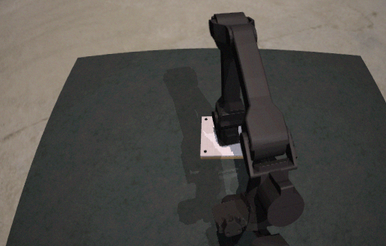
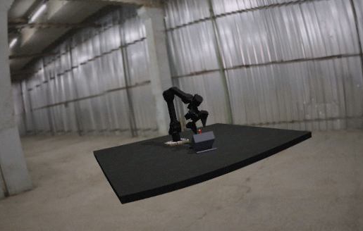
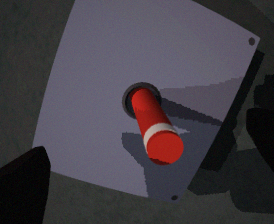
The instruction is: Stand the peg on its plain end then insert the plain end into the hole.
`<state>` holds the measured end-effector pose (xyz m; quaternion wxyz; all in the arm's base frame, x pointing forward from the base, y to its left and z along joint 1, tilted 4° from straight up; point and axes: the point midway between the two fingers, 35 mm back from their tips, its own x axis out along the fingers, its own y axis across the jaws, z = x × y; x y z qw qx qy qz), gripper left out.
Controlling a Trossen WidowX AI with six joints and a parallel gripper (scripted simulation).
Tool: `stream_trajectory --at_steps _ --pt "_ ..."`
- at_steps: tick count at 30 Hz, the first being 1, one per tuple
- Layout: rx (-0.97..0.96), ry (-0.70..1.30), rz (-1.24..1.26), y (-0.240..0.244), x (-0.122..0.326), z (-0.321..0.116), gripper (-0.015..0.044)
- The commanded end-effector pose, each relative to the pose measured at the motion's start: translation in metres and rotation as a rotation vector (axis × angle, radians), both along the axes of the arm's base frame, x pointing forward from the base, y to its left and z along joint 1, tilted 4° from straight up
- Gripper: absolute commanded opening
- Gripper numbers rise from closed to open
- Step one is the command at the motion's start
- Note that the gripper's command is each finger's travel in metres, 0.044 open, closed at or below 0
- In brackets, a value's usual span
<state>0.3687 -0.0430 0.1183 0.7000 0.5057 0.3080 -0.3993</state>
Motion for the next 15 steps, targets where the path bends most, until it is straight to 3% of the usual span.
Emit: stream_trajectory --at_steps 1,15 --pt "-0.001 -0.005 -0.005 0.002 -0.003 0.008 0.0440" --pt "0.000 -0.004 -0.001 0.010 -0.016 0.033 0.0440"
